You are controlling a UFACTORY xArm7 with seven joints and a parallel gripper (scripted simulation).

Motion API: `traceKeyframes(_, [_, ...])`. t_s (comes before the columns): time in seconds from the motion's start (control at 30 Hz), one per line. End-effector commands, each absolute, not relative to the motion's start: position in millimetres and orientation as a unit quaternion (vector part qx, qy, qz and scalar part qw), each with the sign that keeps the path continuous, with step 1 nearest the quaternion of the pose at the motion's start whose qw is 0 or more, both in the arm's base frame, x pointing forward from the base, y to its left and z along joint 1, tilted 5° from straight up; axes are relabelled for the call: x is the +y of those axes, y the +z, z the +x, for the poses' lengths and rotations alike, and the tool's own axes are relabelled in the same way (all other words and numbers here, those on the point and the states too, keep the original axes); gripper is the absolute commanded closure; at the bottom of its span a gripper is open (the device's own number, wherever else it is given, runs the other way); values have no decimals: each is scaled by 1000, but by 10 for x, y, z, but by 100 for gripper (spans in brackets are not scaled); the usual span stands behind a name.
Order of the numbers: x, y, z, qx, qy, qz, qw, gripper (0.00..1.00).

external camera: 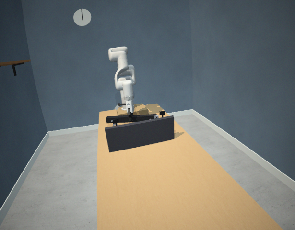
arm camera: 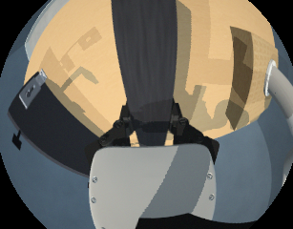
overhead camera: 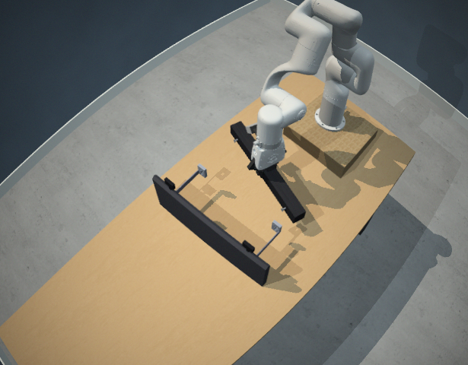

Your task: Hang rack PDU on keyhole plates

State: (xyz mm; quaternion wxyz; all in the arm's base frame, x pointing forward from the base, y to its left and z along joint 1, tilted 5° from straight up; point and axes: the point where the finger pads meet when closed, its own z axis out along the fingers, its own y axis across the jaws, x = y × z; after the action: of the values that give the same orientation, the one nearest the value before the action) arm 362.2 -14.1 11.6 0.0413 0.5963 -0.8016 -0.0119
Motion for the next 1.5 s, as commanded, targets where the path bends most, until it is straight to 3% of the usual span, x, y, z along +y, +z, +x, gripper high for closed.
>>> traceKeyframes(0.0, [-137, 265, 3644, -802, -11, 596, 40, 100])
traceKeyframes(1.47, [-130, 429, 3674, -764, -13, 644, 39, 100])
